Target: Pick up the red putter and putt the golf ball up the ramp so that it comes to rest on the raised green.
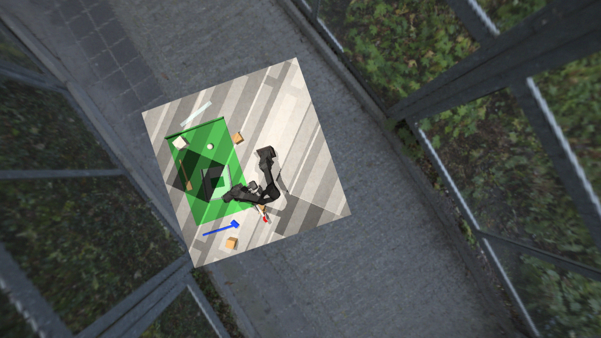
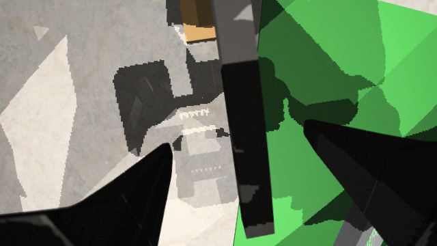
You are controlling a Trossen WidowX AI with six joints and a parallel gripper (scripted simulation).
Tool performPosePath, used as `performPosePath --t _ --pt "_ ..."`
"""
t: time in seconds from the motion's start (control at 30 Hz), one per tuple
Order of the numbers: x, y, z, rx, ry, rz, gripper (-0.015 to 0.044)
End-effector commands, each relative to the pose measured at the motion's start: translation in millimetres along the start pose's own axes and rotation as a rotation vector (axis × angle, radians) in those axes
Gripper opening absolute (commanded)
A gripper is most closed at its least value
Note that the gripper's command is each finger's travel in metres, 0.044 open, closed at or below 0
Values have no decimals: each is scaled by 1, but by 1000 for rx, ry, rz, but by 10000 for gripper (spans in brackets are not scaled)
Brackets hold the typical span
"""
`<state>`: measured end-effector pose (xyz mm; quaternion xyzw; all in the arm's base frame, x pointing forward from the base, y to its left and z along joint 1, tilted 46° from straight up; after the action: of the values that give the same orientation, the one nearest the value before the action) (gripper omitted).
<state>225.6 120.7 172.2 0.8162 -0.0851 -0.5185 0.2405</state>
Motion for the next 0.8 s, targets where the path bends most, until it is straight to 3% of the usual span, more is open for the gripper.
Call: performPosePath --t 0.0,0.47,0.77 --pt "0 0 0 0 1 0 387" --pt "0 0 0 0 1 0 20" --pt "0 6 -1 -2 1 5 0"
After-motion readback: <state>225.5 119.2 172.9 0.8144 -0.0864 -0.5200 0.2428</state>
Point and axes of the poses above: the point midway between the two fingers, 35 mm back from their tips, its own y axis back along the fingers, its own z axis across the jaws, x = y × z, the point moved 9 cm from there along y, back along the fingers, and after that the axes turned 10 degrees about y, right-handed, at the moved point
